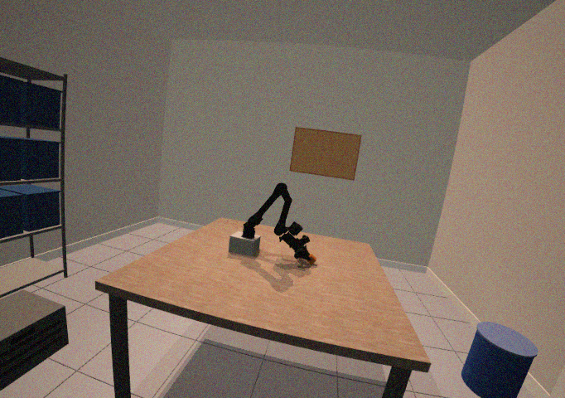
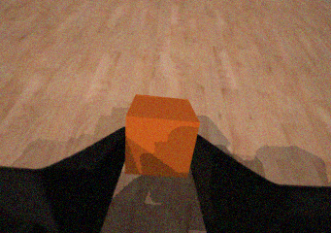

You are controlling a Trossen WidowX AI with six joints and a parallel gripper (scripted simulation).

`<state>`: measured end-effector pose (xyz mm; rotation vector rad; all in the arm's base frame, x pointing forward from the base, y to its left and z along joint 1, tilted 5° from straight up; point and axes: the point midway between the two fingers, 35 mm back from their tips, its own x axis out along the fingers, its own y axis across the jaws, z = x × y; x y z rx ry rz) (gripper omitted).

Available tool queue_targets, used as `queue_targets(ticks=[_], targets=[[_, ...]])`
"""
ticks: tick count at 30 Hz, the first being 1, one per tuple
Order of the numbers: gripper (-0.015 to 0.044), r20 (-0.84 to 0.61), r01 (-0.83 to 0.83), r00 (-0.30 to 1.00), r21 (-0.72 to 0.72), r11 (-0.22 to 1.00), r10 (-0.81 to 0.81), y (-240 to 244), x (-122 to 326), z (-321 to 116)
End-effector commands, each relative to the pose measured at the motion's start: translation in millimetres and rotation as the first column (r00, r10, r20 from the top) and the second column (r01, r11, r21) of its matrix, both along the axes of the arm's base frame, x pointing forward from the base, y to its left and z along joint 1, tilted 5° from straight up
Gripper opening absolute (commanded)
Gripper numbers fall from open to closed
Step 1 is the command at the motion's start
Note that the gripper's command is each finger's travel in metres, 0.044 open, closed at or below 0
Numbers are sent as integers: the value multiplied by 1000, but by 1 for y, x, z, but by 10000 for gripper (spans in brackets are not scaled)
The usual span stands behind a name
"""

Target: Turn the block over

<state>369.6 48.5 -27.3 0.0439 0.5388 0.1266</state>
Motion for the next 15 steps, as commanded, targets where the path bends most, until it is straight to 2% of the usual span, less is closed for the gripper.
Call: queue_targets(ticks=[1,15], targets=[[0,36,9,999,7,1000,-9,-1,-9,-2],[0,83,12,996,14,1000,-13,-2,-11,2]])
